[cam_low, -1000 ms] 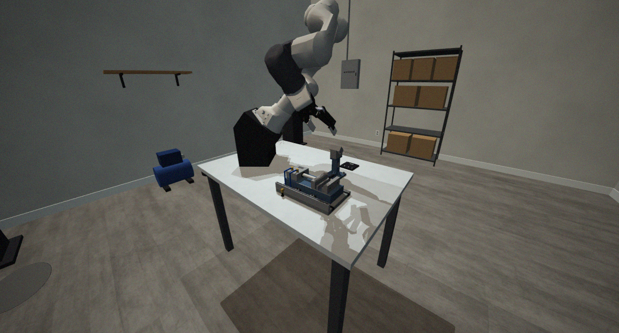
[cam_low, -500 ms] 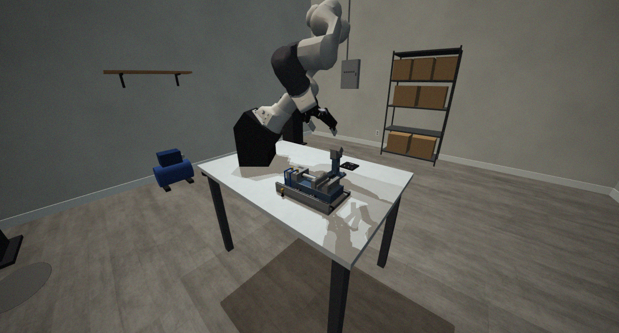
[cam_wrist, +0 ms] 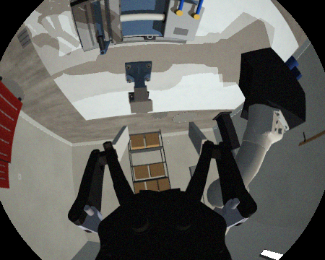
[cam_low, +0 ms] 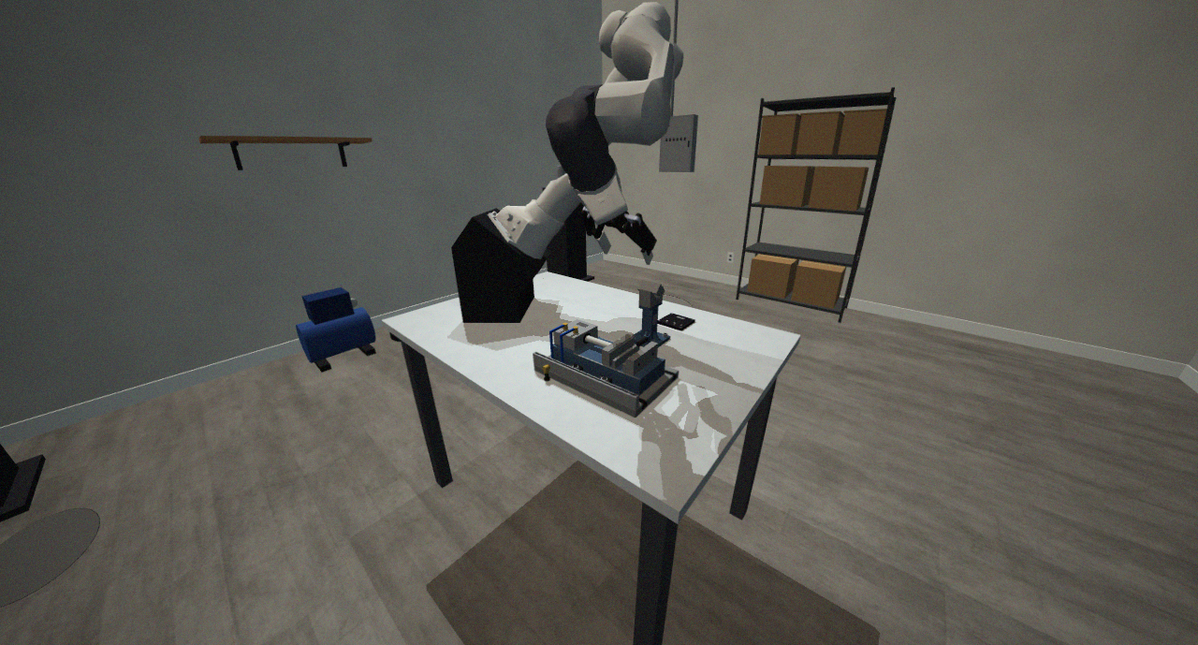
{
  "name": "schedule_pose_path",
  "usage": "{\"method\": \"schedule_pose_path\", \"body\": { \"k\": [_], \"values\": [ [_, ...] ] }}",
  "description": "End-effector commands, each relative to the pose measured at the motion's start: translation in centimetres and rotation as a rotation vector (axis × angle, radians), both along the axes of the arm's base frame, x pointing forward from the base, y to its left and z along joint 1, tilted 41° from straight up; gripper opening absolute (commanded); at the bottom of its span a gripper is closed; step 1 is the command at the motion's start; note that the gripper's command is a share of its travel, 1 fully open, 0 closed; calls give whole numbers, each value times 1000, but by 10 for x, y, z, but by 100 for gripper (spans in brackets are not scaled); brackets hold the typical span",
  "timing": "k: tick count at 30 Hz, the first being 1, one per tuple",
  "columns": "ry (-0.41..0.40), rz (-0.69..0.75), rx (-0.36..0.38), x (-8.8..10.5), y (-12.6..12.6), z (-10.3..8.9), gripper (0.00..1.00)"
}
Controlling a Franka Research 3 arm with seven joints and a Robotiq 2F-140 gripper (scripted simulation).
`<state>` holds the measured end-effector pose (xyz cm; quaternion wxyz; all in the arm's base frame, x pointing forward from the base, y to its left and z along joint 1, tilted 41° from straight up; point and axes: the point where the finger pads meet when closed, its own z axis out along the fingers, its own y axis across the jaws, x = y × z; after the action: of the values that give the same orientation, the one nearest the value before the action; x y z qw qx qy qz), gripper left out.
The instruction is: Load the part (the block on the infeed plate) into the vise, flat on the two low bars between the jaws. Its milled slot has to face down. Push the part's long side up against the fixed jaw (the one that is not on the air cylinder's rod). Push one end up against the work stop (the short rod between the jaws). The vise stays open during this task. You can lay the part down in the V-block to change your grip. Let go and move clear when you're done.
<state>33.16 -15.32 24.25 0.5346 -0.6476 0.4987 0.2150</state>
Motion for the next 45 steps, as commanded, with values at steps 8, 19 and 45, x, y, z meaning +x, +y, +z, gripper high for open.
{"method": "schedule_pose_path", "body": {
  "k": [8, 19, 45],
  "values": [
    [33, 88, -30, -9, 20, -1, 76],
    [61, 184, -72, -18, 39, -1, 76],
    [137, 511, -233, -54, 88, 3, 76]
  ]
}}
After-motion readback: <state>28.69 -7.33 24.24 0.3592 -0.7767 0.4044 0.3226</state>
